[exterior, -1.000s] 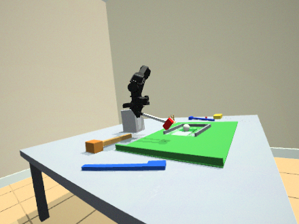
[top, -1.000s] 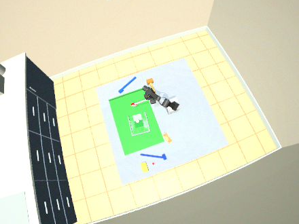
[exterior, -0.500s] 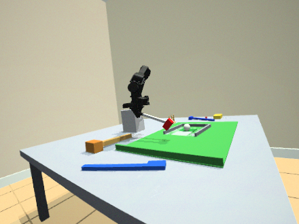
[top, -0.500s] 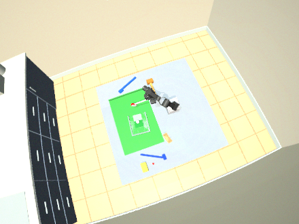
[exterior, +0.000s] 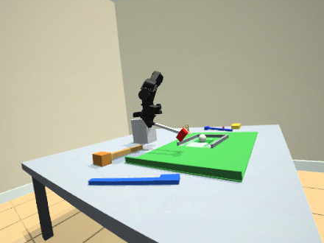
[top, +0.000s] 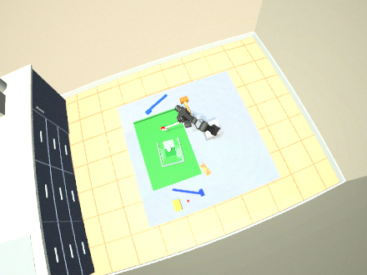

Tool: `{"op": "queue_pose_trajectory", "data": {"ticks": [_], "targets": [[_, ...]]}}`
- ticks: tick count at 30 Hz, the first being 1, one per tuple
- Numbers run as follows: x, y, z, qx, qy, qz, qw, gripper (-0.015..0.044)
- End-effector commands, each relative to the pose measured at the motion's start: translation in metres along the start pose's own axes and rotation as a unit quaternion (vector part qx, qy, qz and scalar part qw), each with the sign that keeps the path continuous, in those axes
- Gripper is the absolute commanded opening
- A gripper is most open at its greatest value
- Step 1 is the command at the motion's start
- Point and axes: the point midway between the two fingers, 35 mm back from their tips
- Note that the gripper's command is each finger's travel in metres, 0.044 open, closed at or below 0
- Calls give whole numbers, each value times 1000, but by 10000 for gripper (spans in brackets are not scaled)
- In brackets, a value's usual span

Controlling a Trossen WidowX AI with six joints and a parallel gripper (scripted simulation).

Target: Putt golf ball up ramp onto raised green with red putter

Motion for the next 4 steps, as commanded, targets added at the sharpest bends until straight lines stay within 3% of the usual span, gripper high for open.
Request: {"op": "queue_pose_trajectory", "data": {"ticks": [1,4], "targets": [[0,0,0,0,-1,-1,1000,0],[0,0,0,0,-1,-1,1000,0]]}}
Point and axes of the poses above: the point midway between the two fingers, 35 mm back from their tips, its own y axis back along the fingers, its own z axis across the jaws, x = y × z, and after that the axes turned 5 degrees about -y, right-handed
